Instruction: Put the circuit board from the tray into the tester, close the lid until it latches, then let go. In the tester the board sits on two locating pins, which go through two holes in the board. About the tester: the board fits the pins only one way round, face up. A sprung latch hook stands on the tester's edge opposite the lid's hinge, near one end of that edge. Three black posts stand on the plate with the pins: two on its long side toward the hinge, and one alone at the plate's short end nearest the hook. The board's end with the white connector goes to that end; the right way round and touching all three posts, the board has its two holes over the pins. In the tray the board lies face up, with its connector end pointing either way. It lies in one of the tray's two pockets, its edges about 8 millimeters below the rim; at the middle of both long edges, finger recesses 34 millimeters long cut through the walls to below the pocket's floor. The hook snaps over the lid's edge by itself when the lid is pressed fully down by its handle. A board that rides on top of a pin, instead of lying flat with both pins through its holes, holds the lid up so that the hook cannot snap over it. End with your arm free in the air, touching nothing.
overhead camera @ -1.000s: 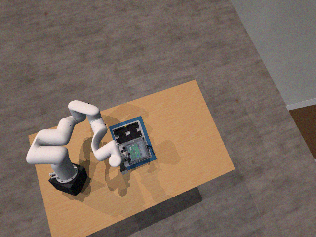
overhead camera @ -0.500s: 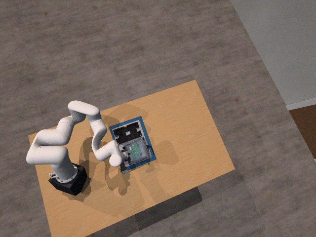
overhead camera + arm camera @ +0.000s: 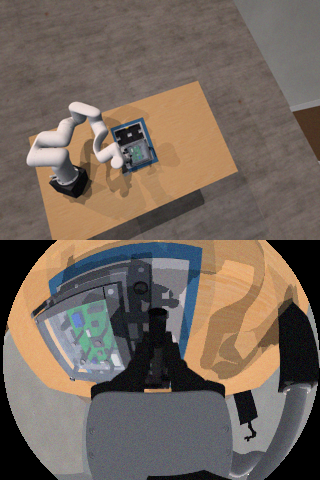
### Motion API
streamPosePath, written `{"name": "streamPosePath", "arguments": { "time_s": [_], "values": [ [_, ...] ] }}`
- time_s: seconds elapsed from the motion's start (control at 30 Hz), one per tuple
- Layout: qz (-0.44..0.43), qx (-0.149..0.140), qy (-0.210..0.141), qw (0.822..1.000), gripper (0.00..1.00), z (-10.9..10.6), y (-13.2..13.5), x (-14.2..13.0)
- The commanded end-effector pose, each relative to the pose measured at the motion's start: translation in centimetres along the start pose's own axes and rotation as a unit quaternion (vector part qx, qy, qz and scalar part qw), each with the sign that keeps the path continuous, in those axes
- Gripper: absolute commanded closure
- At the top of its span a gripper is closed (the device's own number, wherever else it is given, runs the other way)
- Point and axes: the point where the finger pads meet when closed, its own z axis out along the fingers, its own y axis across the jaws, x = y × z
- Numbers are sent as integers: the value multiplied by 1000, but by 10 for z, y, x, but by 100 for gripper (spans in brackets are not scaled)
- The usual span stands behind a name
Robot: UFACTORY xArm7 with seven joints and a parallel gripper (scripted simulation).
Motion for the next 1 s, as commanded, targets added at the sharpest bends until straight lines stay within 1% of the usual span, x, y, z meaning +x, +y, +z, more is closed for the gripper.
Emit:
{"name": "streamPosePath", "arguments": {
  "time_s": [0.0,0.97],
  "values": [
    [0,1,0,1000,100,0,0,0],
    [0,1,0,1000,100,3,0,0]
  ]
}}
